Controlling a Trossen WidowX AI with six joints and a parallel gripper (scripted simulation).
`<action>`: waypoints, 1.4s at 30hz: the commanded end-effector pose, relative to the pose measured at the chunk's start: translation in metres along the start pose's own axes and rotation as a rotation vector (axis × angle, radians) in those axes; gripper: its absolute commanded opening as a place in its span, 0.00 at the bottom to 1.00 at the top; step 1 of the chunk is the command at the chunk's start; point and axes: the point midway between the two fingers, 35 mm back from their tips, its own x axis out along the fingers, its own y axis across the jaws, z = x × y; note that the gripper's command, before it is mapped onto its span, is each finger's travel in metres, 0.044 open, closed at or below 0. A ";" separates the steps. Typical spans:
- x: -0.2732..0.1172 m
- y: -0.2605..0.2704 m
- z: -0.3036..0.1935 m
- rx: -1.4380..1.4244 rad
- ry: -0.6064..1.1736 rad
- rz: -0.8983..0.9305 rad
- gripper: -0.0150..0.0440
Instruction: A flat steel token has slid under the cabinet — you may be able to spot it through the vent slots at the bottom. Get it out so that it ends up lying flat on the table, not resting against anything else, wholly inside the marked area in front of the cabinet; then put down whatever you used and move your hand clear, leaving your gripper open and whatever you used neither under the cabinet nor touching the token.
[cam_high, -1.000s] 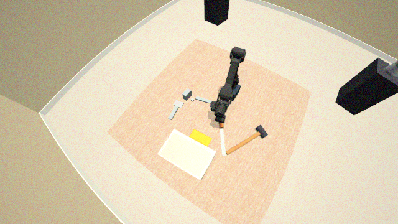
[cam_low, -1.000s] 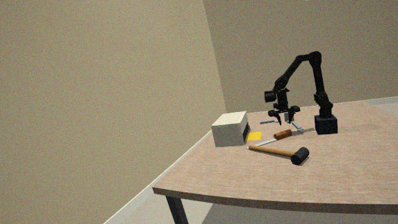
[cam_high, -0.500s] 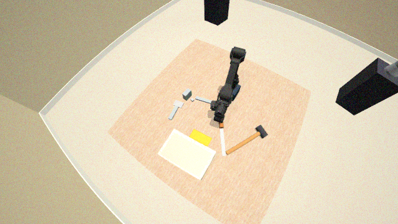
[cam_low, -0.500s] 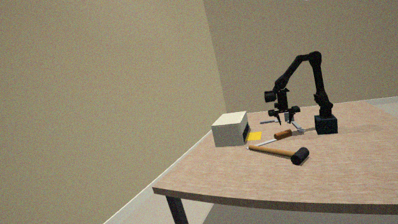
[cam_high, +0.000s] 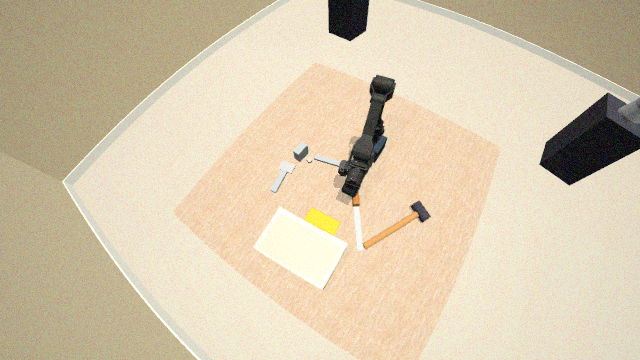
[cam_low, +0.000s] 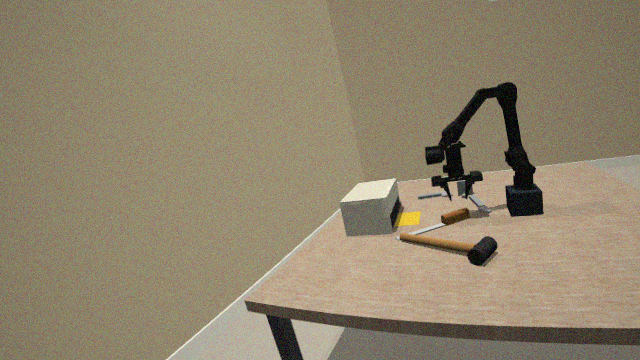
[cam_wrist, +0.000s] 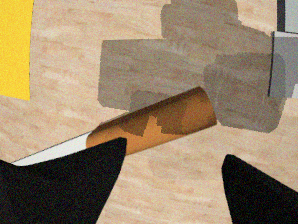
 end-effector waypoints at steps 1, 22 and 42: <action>0.000 0.000 0.000 0.034 0.000 -0.001 0.71; 0.000 0.000 0.000 0.201 0.000 -0.001 0.71; 0.000 0.000 0.000 0.361 0.000 -0.001 0.71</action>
